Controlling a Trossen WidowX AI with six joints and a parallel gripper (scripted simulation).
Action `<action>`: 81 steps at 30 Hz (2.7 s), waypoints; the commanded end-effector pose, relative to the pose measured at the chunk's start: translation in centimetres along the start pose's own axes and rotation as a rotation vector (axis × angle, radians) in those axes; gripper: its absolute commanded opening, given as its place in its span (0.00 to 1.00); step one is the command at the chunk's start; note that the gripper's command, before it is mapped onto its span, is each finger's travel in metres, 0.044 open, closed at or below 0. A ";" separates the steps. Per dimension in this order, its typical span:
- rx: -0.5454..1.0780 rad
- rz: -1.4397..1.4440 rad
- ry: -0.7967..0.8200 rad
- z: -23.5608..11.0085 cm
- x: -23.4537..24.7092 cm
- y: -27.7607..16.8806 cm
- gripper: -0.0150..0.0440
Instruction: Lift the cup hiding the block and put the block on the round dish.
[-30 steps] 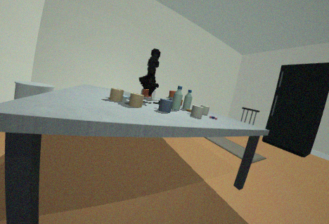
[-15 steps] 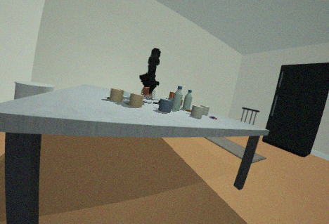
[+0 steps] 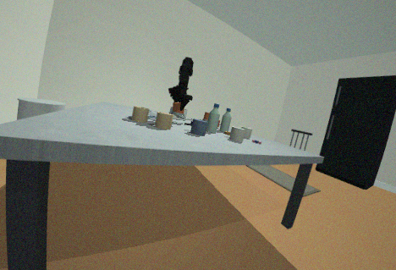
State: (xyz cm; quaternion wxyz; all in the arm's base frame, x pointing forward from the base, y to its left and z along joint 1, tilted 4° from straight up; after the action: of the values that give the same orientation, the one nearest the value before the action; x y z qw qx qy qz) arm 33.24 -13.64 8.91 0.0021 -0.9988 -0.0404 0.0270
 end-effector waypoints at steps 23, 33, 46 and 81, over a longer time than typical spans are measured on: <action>-0.019 0.006 0.021 -4.0 0.2 0.2 0.25; -0.019 0.006 0.021 -5.3 0.1 0.2 0.25; -0.019 0.006 0.020 -6.9 -0.1 0.0 0.25; -0.012 0.002 0.012 -8.5 -0.5 -0.1 0.25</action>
State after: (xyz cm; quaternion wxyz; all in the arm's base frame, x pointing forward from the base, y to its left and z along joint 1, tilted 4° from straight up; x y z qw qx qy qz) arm 33.22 -13.54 17.42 -0.0040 -0.9990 -0.0395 0.0206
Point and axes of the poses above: the point midway between the two fingers, 35 mm back from their tips, its own z axis out along the fingers, its own x axis across the jaws, y = z × x, the point moved 7 cm from there along -z, back along the fingers, and after that the axes turned 4 degrees about z, right-handed, at the moved point
